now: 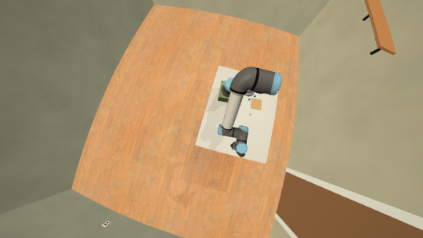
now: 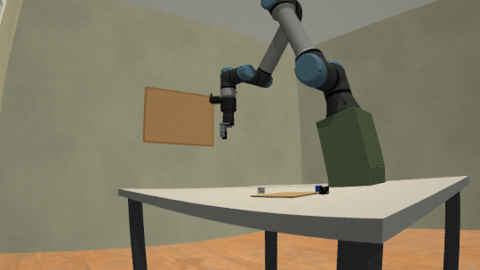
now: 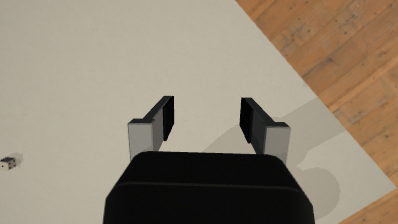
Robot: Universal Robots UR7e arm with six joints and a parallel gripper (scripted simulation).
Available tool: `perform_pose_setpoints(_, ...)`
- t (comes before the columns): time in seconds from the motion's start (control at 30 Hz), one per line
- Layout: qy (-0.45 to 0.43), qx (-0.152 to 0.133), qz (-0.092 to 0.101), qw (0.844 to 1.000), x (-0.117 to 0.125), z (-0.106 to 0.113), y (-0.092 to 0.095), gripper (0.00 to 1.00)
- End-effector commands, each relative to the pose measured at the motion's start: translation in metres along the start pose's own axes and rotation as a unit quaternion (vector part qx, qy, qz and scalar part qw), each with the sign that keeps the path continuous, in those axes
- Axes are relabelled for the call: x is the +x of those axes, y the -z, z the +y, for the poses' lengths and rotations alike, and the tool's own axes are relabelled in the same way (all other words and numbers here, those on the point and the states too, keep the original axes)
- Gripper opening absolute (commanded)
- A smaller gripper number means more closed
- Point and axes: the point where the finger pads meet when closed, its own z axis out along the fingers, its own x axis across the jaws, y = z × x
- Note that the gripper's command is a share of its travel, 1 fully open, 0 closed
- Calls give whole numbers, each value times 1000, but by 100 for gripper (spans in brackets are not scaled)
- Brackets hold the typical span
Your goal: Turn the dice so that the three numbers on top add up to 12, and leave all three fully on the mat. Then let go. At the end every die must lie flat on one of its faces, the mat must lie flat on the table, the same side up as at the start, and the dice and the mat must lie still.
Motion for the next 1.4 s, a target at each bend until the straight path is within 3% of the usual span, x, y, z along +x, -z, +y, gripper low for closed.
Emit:
perform_pose_setpoints(0.0, 87, -2, 0, 996, -57, -5, -22, 100)
perform_pose_setpoints(0.1, 118, -4, -1, 993, -78, -5, -30, 100)
perform_pose_setpoints(0.3, 216, -7, -1, 976, -142, 2, -51, 100)
perform_pose_setpoints(0.37, 216, -7, -1, 976, -142, 2, -51, 100)
perform_pose_setpoints(0.43, 268, -8, -1, 963, -175, 10, -61, 100)
perform_pose_setpoints(0.53, 294, -9, 0, 956, -192, 15, -65, 100)
perform_pose_setpoints(0.8, 417, -11, 1, 909, -269, 46, -84, 100)
perform_pose_setpoints(0.87, 443, -11, 2, 896, -284, 55, -88, 100)
perform_pose_setpoints(0.97, 445, -11, 2, 896, -285, 56, -88, 100)
perform_pose_setpoints(1.07, 507, -12, 3, 862, -321, 79, -96, 100)
perform_pose_setpoints(1.17, 531, -12, 4, 847, -335, 90, -98, 100)
perform_pose_setpoints(1.33, 601, -12, 7, 799, -372, 123, -104, 100)
perform_pose_setpoints(1.37, 601, -12, 7, 799, -372, 124, -104, 100)
